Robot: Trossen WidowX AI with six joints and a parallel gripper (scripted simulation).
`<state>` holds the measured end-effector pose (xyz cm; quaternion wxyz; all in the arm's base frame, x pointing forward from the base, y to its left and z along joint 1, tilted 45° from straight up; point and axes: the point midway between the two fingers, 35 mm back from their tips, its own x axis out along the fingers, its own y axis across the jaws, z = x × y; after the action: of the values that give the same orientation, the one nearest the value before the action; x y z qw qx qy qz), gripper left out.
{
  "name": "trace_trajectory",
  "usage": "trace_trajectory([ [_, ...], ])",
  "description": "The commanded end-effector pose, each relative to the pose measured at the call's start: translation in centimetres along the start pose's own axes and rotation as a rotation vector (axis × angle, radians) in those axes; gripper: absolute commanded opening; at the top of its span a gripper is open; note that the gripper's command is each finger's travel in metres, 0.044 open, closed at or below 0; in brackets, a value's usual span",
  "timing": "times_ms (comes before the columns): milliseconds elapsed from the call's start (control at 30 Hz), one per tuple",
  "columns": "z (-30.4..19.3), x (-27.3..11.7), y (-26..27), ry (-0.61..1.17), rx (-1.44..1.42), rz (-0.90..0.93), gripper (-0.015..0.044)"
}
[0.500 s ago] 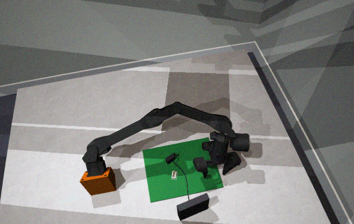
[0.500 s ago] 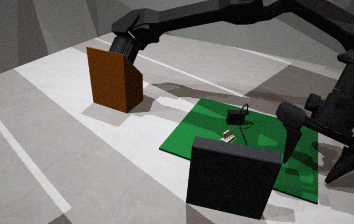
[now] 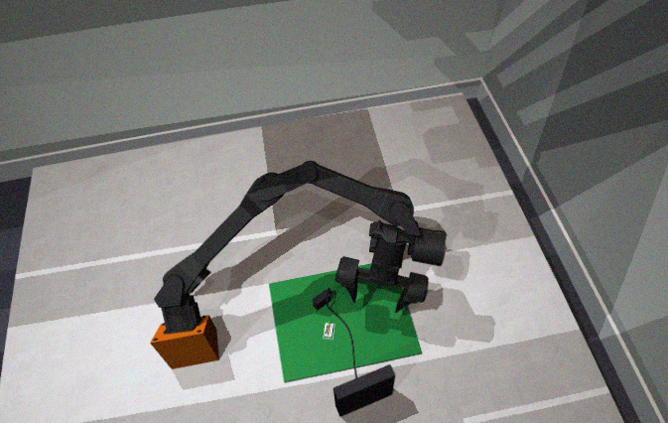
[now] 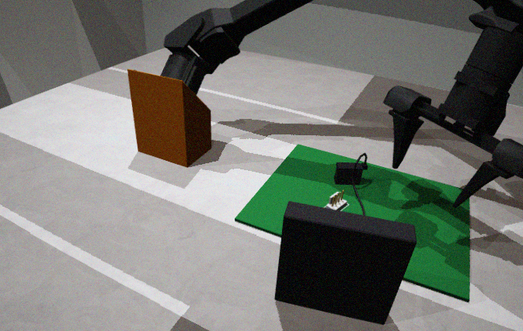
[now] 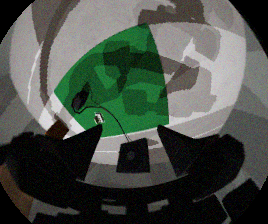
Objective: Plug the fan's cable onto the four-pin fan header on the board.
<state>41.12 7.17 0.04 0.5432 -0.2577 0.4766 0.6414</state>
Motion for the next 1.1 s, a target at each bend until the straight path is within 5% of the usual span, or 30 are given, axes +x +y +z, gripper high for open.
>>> trace_trajectory([
  [0,0.3,-2.1,4.0,-0.040,0.232,0.026,0.0440],
  [233,0.4,-4.1,12.1,-0.091,0.672,0.098,0.0440],
  [467,0.5,-3.9,12.2,-0.092,0.683,0.100,0.0440],
  [700,2.3,1.7,11.8,-0.094,0.682,0.102,0.0440],
  [1067,2.6,2.6,11.6,-0.095,0.682,0.102,0.0440],
])
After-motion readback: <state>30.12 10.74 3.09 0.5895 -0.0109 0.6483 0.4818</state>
